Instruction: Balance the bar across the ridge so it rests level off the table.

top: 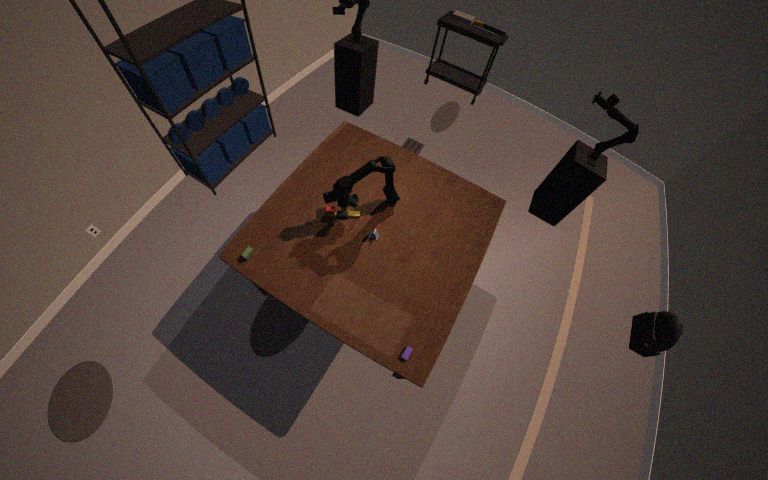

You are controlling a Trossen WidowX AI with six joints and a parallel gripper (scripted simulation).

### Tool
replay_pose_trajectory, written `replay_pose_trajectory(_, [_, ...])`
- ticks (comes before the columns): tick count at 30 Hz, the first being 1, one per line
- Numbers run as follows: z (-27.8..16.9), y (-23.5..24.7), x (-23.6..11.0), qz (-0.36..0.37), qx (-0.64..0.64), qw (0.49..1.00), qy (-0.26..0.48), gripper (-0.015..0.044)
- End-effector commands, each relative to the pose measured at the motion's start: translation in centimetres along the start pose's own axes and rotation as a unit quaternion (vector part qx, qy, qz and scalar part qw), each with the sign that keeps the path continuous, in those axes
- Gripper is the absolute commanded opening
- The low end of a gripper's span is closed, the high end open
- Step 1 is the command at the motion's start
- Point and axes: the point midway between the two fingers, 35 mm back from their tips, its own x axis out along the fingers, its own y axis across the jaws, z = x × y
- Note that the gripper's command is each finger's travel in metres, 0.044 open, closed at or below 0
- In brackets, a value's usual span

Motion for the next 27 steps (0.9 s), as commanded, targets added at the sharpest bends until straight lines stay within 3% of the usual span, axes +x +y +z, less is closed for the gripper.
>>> replay_pose_trajectory(1, [0.1,0.0,0.8,-0.001,-0.002,1.000,-0.003,0.0315])
replay_pose_trajectory(22, [0.1,0.0,1.9,-0.001,-0.002,1.000,-0.003,0.0315])
replay_pose_trajectory(27, [0.1,0.0,1.8,0.001,0.000,1.000,-0.002,0.0184])
